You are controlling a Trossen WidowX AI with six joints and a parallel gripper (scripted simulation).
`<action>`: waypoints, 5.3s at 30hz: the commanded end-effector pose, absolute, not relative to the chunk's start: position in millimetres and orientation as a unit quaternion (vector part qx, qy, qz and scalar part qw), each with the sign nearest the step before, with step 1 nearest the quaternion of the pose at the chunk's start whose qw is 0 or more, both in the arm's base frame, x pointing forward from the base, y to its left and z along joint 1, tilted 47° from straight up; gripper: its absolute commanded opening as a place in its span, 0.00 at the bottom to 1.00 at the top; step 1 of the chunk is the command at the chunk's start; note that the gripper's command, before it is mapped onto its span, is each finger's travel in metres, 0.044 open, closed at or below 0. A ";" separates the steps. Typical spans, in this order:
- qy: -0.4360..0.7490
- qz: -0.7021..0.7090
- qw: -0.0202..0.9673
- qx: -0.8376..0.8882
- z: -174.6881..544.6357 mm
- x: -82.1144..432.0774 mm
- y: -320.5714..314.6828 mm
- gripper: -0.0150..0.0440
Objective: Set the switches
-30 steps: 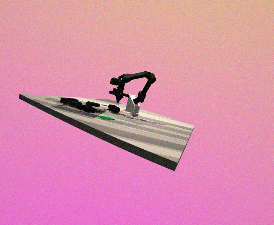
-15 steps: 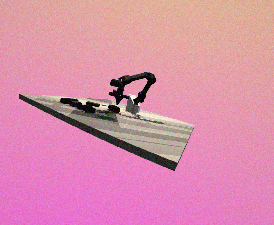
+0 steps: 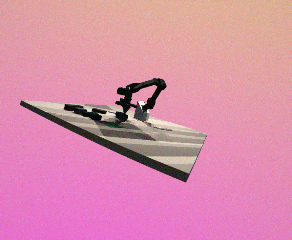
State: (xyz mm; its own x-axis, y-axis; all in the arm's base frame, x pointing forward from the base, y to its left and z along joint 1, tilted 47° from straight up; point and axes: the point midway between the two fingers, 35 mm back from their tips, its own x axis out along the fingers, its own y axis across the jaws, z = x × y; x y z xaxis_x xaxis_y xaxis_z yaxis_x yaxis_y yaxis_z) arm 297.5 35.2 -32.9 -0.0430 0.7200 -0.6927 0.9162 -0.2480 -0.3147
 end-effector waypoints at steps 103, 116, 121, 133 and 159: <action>0.527 -0.389 0.157 0.739 -58.1 244.6 45.9 0.25; 0.528 -0.389 0.156 0.739 -64.7 243.4 53.9 0.25; 0.527 -0.389 0.156 0.739 -65.3 245.0 53.5 0.25; 0.527 -0.388 0.157 0.739 -66.7 249.2 52.4 0.25; 0.527 -0.390 0.157 0.739 -31.6 244.9 18.7 0.25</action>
